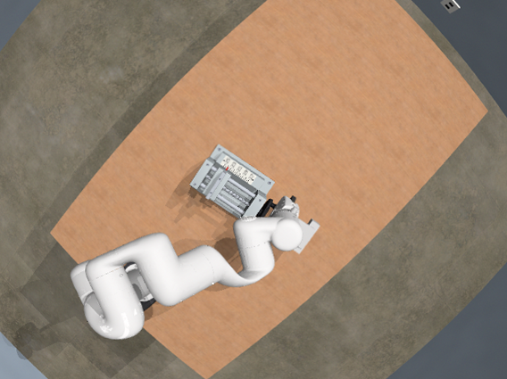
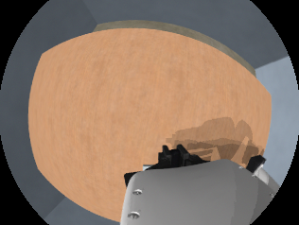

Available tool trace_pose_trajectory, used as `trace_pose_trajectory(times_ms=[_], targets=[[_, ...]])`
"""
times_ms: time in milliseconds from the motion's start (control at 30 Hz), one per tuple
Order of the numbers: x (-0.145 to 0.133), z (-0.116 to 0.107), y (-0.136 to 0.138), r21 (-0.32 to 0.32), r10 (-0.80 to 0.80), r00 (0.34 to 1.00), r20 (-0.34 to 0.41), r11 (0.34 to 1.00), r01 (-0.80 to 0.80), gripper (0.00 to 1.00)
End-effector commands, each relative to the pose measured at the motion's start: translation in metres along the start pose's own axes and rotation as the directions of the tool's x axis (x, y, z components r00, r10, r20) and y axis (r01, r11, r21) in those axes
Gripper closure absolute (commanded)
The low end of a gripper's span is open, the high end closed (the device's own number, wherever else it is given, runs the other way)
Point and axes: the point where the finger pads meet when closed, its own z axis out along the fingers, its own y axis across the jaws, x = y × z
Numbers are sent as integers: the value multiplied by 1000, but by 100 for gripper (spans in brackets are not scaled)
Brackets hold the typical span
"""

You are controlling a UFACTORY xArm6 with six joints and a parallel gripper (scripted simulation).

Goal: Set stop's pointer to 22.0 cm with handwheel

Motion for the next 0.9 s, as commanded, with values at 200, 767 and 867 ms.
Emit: trace_pose_trajectory(times_ms=[200,767,867], targets=[[1,-23,6,0,1,1000,0,1000,-1,94],[1,-38,38,0,1,1000,0,1000,-1,94],[1,-37,44,0,1,1000,0,1000,-1,94]])
